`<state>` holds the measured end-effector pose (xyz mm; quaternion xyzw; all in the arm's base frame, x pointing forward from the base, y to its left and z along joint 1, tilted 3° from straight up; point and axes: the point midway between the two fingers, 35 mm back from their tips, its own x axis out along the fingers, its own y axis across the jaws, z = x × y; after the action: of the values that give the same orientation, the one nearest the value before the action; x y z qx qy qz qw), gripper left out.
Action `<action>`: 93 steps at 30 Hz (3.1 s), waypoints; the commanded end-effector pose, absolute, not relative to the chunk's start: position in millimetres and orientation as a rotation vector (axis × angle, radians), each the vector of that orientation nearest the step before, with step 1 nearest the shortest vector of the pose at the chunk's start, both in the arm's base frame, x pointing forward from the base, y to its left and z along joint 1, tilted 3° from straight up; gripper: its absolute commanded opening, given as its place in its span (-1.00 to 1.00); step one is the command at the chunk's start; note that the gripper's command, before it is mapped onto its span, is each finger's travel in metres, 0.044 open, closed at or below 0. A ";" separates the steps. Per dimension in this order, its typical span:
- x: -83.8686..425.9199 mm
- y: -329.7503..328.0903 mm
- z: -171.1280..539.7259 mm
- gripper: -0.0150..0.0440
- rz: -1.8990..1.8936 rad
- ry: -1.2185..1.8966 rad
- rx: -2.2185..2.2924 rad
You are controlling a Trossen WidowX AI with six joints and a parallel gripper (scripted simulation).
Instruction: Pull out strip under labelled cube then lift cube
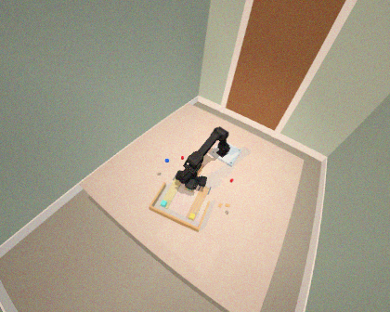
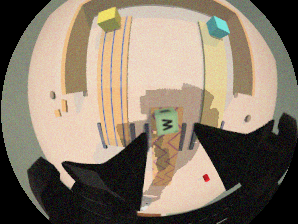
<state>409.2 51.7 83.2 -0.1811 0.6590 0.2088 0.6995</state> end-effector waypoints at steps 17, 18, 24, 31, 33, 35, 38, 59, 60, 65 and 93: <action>410.1 53.2 49.1 0.36 0.461 1.475 -0.401; 410.1 53.2 47.4 0.36 0.461 1.475 -0.401; 409.8 53.7 37.7 0.36 0.461 1.475 -0.401; 410.2 54.0 37.7 0.18 0.466 1.472 -0.403; 410.2 54.0 37.7 0.00 0.466 1.472 -0.403; 410.2 54.0 37.7 -0.05 0.466 1.472 -0.403; 410.2 54.0 37.7 -0.11 0.466 1.472 -0.403; 351.8 44.4 75.3 -0.49 0.462 1.479 -0.401; 349.8 44.1 76.2 -0.49 0.461 1.479 -0.400; 343.7 43.2 76.6 -0.49 0.461 1.480 -0.400; 299.4 35.6 109.8 -0.49 0.462 1.484 -0.400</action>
<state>299.7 36.1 108.2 -0.1769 0.6644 0.2060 0.6963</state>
